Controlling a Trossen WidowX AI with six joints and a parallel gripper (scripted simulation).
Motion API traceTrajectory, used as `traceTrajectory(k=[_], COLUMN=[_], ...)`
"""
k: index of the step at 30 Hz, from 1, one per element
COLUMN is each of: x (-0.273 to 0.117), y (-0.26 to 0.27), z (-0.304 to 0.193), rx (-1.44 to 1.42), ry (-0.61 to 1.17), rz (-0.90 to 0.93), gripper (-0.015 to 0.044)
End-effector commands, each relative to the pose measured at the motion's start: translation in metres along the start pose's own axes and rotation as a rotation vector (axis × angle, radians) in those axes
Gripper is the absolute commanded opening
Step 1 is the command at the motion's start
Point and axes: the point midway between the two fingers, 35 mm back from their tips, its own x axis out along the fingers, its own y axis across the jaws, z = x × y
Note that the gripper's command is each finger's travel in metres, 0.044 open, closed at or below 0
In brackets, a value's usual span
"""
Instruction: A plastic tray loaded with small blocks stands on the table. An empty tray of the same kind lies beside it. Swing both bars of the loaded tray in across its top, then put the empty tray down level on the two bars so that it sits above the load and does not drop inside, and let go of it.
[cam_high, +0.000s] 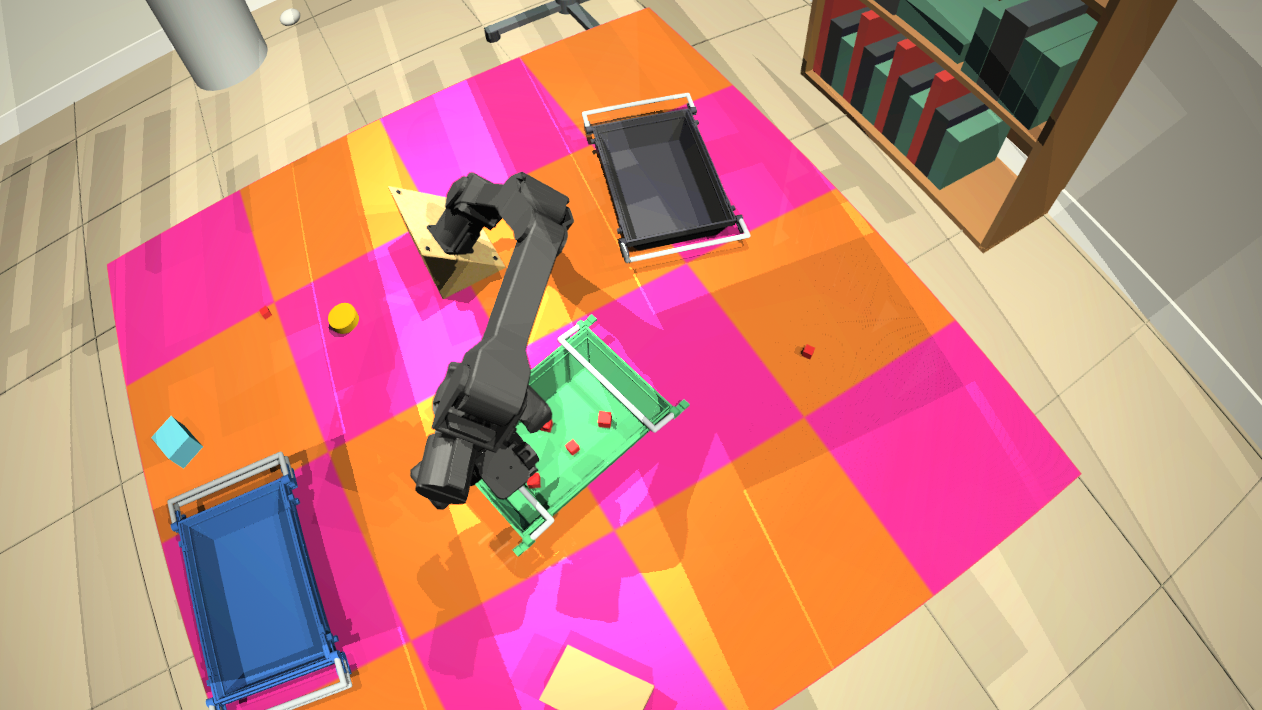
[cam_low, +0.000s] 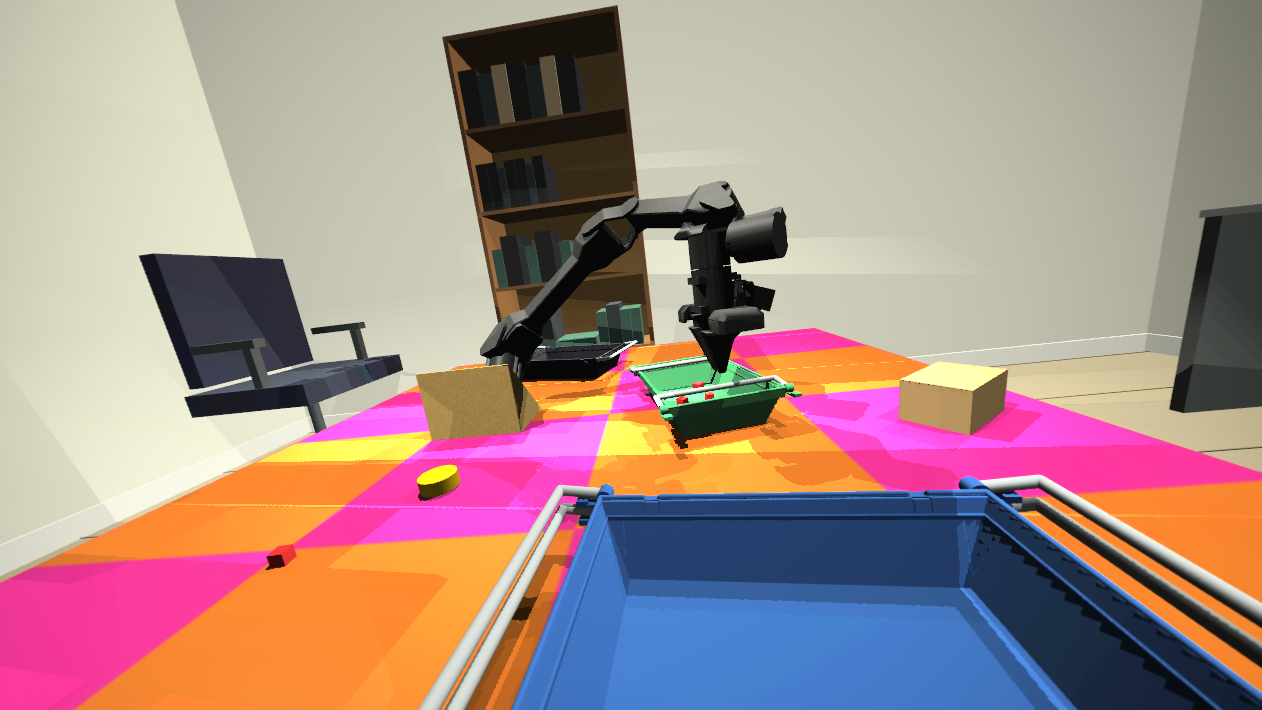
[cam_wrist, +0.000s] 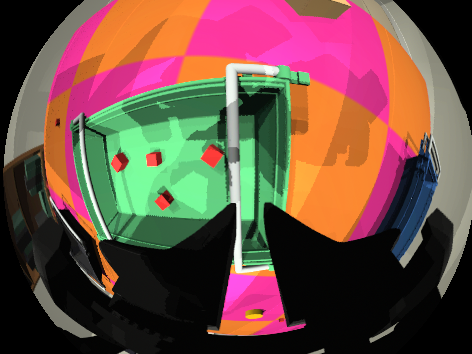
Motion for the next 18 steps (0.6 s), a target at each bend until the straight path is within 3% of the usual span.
traceTrajectory(k=[1, 16, 18], x=[0.0033, 0.0033, 0.0033], y=[0.0017, 0.0017, 0.0017], z=[0.0001, 0.0001, 0.0001], rx=[0.0, 0.0, 0.0], ry=[0.007, 0.007, 0.007], rz=[0.005, 0.005, 0.005], gripper=[0.0084, 0.0084, 0.0032])
